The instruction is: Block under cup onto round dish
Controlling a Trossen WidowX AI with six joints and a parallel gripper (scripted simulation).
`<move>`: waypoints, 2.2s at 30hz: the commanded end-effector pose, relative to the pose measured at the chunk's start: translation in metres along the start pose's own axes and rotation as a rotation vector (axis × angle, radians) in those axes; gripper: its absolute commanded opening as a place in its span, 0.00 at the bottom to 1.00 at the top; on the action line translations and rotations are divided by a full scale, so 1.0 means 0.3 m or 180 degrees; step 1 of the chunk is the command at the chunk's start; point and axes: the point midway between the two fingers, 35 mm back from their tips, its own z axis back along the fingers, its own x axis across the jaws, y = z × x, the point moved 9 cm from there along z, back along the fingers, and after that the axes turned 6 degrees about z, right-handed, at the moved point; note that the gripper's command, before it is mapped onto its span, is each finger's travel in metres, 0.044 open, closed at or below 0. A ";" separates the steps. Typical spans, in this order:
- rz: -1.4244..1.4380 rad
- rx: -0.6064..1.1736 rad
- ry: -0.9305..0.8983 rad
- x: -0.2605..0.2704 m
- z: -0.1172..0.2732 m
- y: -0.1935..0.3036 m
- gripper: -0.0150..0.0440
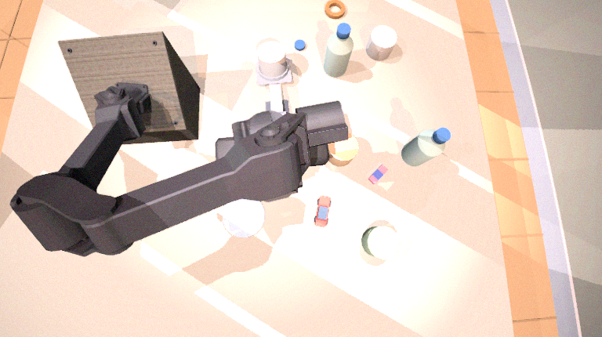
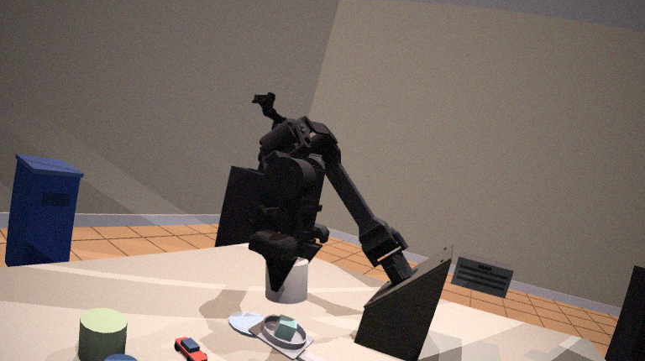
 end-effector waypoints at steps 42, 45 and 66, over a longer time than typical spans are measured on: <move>-0.0058 -0.0053 -0.0103 -0.645 -0.254 -0.323 0.25; -0.0036 -0.0131 -0.0081 -0.684 -0.259 -0.320 0.25; -0.0027 -0.0155 -0.0071 -0.689 -0.399 -0.326 0.25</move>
